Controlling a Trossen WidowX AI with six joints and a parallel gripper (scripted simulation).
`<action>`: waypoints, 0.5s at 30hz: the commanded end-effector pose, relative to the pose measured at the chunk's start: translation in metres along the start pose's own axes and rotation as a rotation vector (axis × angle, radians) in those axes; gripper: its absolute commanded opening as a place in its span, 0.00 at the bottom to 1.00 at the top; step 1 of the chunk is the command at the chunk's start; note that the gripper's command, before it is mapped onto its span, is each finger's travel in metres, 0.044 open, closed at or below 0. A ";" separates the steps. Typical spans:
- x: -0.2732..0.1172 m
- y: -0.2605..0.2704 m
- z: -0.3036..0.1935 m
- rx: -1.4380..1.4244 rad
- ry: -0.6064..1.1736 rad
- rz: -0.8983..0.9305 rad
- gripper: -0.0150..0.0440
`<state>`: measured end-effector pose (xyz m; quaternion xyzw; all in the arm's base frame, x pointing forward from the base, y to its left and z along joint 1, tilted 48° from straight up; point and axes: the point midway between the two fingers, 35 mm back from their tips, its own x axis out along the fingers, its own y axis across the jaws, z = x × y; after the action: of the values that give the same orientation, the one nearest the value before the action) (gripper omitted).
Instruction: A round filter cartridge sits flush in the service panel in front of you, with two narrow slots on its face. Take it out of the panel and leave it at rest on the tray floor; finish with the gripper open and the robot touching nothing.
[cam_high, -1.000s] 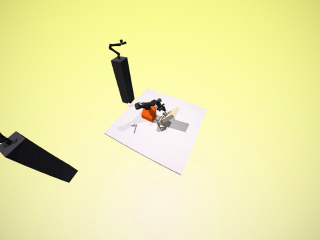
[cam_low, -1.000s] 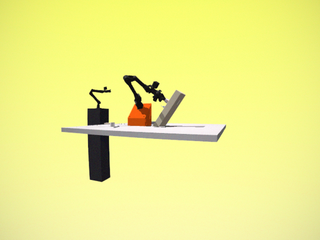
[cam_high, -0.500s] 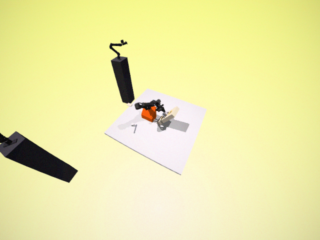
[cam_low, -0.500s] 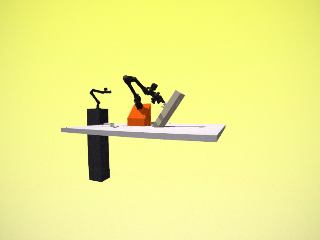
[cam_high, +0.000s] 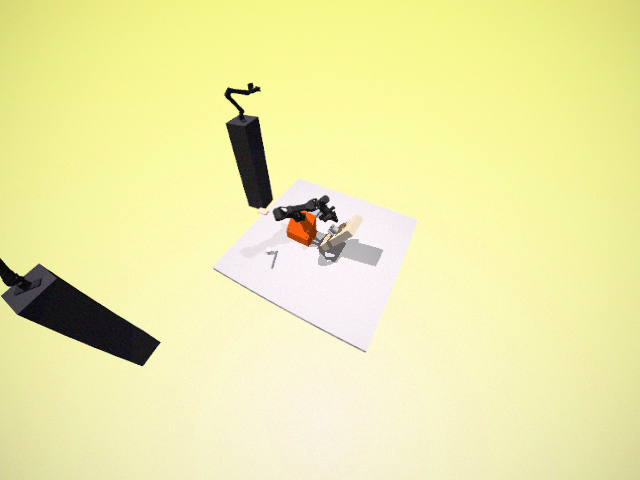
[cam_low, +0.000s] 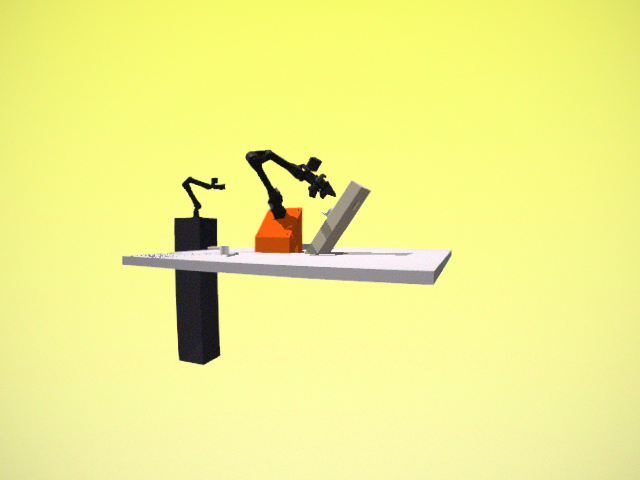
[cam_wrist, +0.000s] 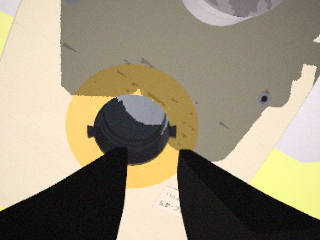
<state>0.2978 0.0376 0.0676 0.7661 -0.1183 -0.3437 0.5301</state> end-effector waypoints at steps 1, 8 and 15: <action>-0.004 0.009 -0.013 0.006 -0.002 0.007 0.41; -0.017 0.016 -0.036 0.007 -0.002 0.000 0.59; -0.049 0.033 -0.073 0.007 0.004 0.001 0.90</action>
<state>0.3151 0.0974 0.1242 0.7707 -0.1152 -0.3411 0.5257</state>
